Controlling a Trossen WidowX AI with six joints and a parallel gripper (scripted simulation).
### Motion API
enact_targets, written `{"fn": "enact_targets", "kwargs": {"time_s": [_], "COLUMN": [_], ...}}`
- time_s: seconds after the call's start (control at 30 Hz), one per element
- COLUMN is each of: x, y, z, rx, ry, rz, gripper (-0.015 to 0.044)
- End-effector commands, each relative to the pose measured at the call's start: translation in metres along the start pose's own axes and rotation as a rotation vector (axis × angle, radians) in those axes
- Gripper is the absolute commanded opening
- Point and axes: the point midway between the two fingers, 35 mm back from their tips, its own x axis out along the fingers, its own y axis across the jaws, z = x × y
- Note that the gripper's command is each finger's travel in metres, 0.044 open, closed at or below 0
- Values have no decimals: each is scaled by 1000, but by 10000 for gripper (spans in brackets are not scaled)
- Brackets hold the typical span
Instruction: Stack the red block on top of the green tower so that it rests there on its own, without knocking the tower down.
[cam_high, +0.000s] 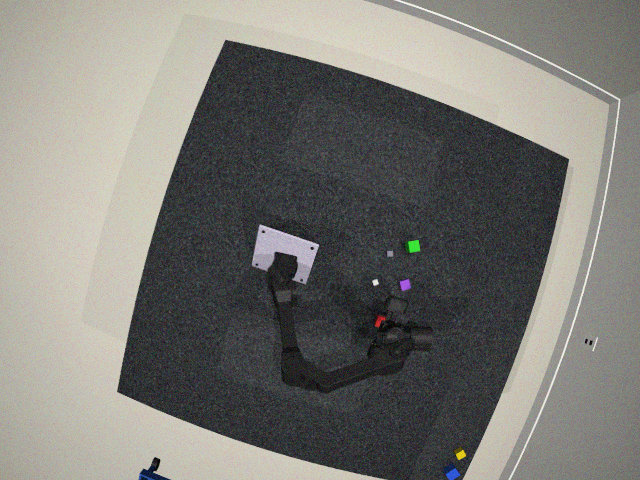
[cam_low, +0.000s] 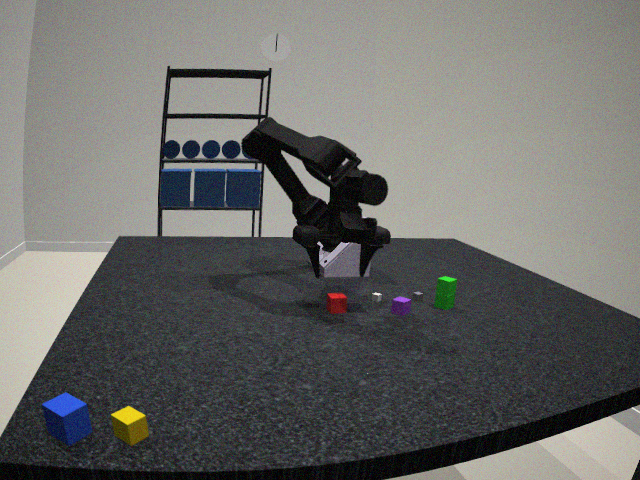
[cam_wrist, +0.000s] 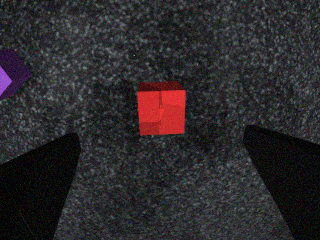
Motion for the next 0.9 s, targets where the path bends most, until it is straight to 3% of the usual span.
{"fn": "enact_targets", "kwargs": {"time_s": [0.0,0.87], "x": [22,55], "y": [-1,-2], "z": [-3,-1], "rx": [-6,-6], "ry": [9,9], "rz": [-9,-10], "gripper": [440,440]}}
